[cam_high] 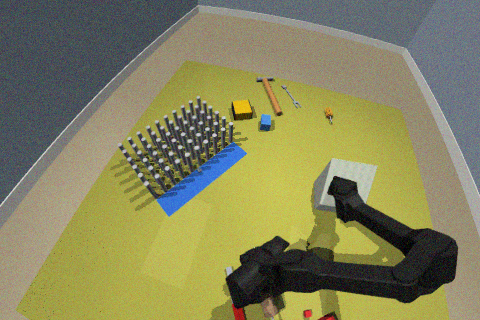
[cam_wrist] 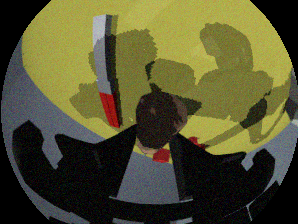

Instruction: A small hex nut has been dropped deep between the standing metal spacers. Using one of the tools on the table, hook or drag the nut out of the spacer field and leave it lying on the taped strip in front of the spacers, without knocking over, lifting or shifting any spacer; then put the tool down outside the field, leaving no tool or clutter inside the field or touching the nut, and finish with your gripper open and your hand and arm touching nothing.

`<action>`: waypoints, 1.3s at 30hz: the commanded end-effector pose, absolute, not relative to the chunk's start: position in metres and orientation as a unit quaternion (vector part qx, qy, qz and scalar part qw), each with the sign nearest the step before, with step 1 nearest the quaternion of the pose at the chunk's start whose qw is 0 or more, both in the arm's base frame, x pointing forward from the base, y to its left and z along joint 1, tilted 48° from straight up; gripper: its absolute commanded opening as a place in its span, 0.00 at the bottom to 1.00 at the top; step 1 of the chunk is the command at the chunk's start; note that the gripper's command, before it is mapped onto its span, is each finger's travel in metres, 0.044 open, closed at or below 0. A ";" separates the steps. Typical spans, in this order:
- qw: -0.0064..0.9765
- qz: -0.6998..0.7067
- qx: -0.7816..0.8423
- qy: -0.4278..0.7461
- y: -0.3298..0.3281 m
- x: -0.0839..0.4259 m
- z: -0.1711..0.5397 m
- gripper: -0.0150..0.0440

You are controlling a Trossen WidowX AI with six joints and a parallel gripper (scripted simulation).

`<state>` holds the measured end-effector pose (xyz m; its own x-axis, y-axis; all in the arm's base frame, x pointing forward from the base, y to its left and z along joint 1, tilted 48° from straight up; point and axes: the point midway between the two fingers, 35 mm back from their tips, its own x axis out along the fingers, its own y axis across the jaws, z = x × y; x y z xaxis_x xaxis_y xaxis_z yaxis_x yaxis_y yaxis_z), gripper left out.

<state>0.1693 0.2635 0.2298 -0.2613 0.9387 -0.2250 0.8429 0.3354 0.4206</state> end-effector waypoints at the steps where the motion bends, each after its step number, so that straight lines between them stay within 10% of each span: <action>1: 0.221 0.108 0.567 0.786 0.264 0.169 0.230 0.25; 39: 0.214 0.113 0.574 0.783 0.275 0.165 0.225 0.25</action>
<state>0.1654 0.2745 0.2251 -0.2530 0.9452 -0.2062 0.8483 0.3192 0.4225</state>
